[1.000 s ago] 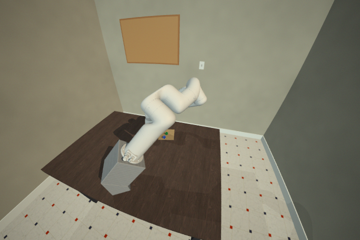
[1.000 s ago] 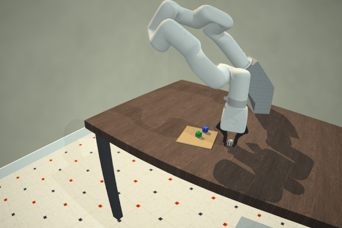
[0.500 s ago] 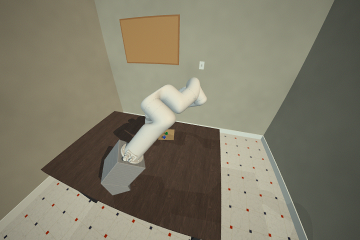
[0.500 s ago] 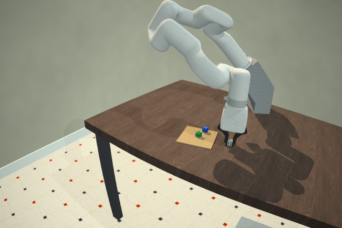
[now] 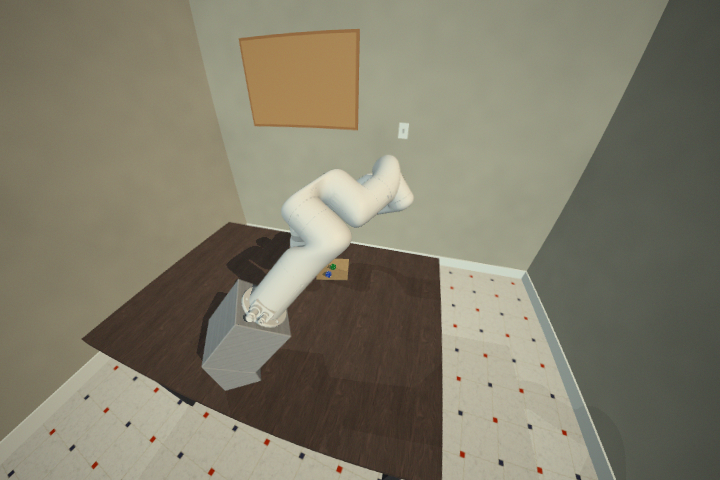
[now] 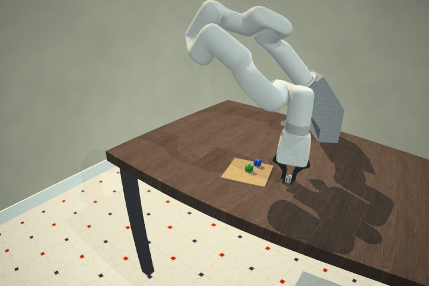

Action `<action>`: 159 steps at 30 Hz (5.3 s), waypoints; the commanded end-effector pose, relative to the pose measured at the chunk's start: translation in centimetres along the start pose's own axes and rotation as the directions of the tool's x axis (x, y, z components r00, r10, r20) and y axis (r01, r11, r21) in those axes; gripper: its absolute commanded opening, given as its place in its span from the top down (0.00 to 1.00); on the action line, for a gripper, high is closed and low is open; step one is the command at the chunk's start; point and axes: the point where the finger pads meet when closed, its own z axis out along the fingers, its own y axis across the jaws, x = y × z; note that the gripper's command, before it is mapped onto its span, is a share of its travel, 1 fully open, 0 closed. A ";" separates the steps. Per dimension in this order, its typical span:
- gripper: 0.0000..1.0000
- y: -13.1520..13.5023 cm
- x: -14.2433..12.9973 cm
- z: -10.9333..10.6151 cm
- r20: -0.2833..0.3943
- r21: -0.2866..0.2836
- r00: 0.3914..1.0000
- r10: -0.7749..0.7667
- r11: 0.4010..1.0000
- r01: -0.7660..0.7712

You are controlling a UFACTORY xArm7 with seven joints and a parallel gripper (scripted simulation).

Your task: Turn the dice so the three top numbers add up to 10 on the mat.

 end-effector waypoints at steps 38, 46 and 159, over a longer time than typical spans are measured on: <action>0.85 0.1 -0.1 -10.2 0.003 -0.002 1.000 -0.001 1.000 0.001; 0.85 -1.0 -0.5 -10.1 0.000 -0.003 1.000 0.026 1.000 -0.026; 0.85 -15.2 -3.5 -0.7 0.003 -0.003 0.937 0.349 0.937 -0.349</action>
